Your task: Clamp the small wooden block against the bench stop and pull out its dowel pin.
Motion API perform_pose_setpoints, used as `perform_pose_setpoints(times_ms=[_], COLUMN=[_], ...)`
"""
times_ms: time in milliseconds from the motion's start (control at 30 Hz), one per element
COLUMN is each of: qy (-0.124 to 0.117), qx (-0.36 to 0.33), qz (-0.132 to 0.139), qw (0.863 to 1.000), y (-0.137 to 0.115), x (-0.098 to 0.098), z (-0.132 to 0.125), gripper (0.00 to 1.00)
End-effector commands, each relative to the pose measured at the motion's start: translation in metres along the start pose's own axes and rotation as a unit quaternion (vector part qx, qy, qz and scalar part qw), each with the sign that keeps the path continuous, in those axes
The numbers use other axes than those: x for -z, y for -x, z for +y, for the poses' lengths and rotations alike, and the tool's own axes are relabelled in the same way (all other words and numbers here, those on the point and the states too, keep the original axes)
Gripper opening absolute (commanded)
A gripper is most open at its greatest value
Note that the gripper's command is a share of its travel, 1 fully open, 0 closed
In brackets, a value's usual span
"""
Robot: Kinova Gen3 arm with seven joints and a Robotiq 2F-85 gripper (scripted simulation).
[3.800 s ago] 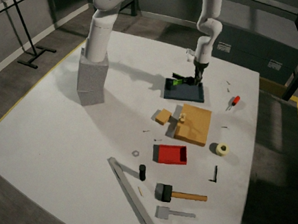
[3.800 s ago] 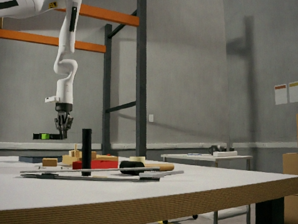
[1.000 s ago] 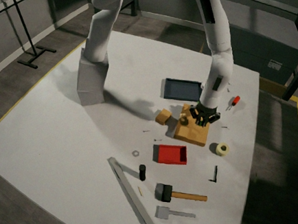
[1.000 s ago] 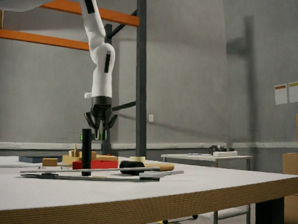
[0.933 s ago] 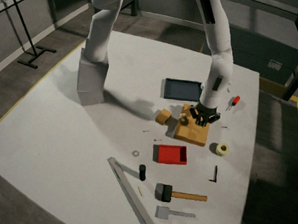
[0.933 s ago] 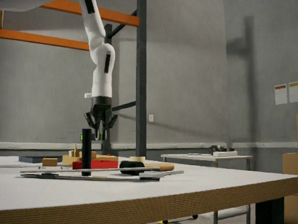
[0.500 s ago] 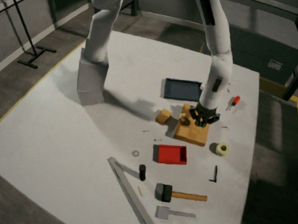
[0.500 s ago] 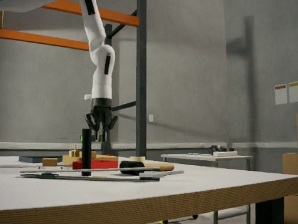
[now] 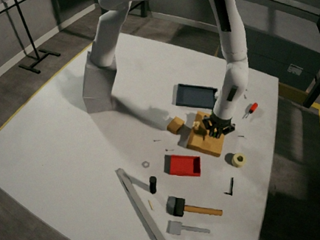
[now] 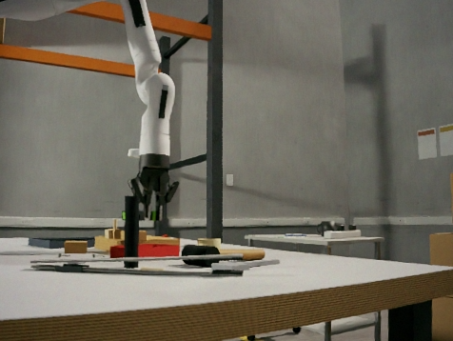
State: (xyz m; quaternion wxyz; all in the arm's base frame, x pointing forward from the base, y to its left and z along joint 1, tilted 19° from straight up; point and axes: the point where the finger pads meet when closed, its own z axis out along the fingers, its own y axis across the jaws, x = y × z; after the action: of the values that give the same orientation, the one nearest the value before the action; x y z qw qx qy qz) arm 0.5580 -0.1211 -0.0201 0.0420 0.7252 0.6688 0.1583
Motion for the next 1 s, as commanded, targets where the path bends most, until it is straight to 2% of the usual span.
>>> perform_pose_setpoints(times_ms=[0, 967], qy=[0.001, 0.001], qx=[0.0, 0.0], qz=[0.0, 0.0], qw=[1.0, 1.0], y=[0.0, 0.0], x=[-0.003, -0.032], z=[0.001, 0.001], gripper=[0.1, 0.1])
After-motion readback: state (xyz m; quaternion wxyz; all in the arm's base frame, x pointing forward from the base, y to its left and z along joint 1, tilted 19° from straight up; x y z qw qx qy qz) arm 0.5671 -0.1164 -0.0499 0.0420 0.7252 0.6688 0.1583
